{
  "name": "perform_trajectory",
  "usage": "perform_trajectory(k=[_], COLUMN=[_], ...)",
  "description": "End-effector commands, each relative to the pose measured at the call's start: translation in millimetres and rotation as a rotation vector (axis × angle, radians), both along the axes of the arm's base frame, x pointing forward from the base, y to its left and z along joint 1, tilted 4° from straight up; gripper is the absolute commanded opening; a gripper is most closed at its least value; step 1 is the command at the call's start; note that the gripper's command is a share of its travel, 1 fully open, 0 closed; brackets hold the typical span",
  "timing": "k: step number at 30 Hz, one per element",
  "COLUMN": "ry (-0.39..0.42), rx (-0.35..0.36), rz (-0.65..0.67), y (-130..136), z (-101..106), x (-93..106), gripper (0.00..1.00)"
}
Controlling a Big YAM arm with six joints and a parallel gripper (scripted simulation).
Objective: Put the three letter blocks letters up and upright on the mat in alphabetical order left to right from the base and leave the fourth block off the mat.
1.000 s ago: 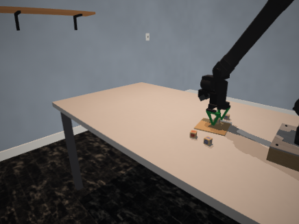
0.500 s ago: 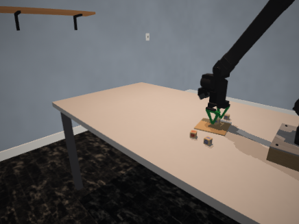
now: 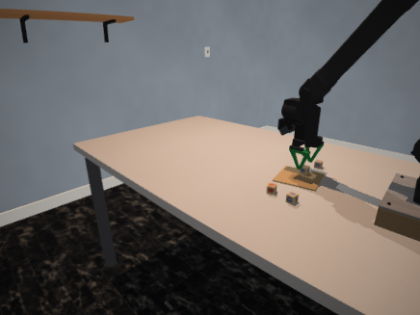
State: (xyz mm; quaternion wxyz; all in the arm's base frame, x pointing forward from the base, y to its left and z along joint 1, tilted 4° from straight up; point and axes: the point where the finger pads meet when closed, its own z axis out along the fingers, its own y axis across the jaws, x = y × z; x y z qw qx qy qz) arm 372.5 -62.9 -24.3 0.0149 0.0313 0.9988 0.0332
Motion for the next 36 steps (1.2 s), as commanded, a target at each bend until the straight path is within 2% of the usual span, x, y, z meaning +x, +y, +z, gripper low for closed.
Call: perform_trajectory(k=[1, 4, 7, 12, 15, 17, 18, 20, 30, 36], ry=[-0.016, -0.036, -0.052, -0.012, -0.041, -0.041, -0.011, 0.0, -0.021, -0.052], rx=[-0.006, -0.011, -0.014, -0.005, -0.012, -0.012, -0.005, -0.003, -0.007, -0.014], rz=[-0.002, -0.002, 0.0, -0.002, -0.001, -0.001, -0.002, -0.002, -0.002, -0.002], y=[-8.9, -9.1, -10.3, -7.8, -9.5, -9.5, -9.3, -8.3, -9.5, -11.6], z=[9.6, 23.3, 32.6, 25.8, 37.8, 37.8, 26.9, 24.6, 33.5, 46.9], x=[17.7, 14.8, 22.6, 7.1, 16.5, 16.5, 14.6, 8.7, 14.3, 22.0], gripper=[0.9, 0.9, 0.9, 0.9, 0.9, 0.9, 0.9, 0.9, 0.9, 0.9])
